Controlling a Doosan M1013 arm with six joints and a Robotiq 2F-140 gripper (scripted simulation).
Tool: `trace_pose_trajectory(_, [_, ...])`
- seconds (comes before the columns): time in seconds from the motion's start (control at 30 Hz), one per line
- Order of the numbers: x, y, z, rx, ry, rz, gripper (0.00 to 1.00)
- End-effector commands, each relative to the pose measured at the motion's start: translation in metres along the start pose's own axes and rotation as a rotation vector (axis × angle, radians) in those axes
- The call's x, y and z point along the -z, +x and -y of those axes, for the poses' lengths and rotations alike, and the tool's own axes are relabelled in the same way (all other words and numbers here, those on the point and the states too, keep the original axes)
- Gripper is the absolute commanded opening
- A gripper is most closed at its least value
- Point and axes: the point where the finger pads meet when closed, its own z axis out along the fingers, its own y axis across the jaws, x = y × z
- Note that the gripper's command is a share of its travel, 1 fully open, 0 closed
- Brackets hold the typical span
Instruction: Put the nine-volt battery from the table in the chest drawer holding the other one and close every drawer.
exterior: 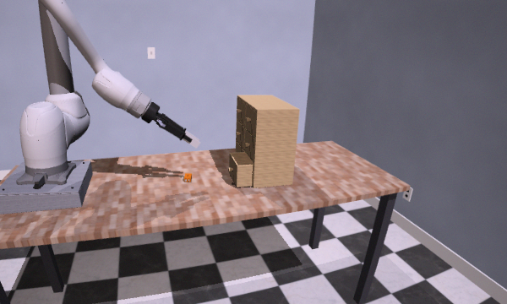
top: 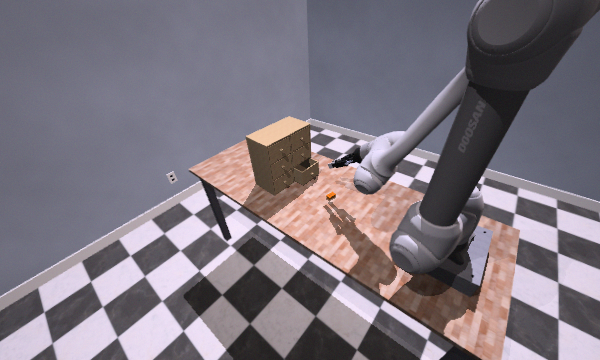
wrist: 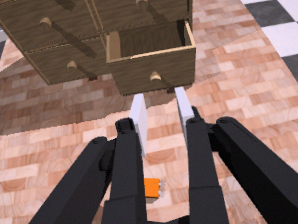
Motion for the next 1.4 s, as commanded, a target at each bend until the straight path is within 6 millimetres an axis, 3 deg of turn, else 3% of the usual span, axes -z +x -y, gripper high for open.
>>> trace_pose_trajectory(0.0, [0.004, 0.001, 0.003, -0.003, 0.031, 0.104, 0.20])
trace_pose_trajectory(0.7, [0.025, 0.005, 0.003, 0.000, 0.033, 0.288, 0.20])
trace_pose_trajectory(1.0, [0.066, 0.010, 0.001, 0.008, -0.003, 0.568, 0.20])
trace_pose_trajectory(1.07, [0.066, 0.010, 0.001, 0.008, -0.003, 0.568, 0.20])
trace_pose_trajectory(1.37, [0.095, 0.014, 0.000, 0.009, 0.030, 0.884, 0.20])
